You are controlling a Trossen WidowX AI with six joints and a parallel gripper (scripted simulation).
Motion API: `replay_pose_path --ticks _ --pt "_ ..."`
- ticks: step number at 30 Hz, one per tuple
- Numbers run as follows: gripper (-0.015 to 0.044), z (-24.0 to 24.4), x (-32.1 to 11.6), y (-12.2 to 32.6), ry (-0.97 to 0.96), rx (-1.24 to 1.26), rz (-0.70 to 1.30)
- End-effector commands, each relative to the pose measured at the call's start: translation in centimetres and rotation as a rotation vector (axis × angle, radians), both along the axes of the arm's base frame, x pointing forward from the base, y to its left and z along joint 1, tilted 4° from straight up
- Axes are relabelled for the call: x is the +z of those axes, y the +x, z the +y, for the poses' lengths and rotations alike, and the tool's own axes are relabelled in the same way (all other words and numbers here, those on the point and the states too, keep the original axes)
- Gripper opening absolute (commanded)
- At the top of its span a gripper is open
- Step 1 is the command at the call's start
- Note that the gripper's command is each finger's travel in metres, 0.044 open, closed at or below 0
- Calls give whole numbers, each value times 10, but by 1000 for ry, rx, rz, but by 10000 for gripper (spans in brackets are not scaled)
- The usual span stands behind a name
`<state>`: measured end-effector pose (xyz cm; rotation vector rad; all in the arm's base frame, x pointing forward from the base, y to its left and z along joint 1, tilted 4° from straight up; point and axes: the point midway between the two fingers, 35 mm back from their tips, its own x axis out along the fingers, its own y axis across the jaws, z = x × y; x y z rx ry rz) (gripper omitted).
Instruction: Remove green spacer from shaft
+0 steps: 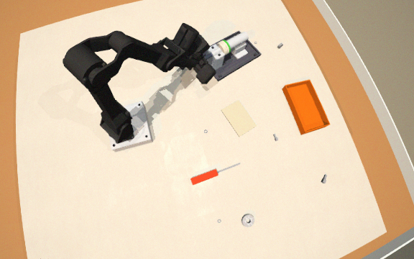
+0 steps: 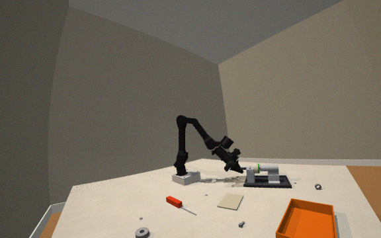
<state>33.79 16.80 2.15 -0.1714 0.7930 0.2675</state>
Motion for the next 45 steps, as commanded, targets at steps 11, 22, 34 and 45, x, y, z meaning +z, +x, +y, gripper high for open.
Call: replay_pose_path --ticks 11,22,34,45 --pt "0 -1 0 -2 0 -4 -1" --pt "0 -1 0 -3 0 -4 -1" --pt "0 -2 0 -4 0 -4 -1" --pt "0 -2 0 -5 0 -4 0"
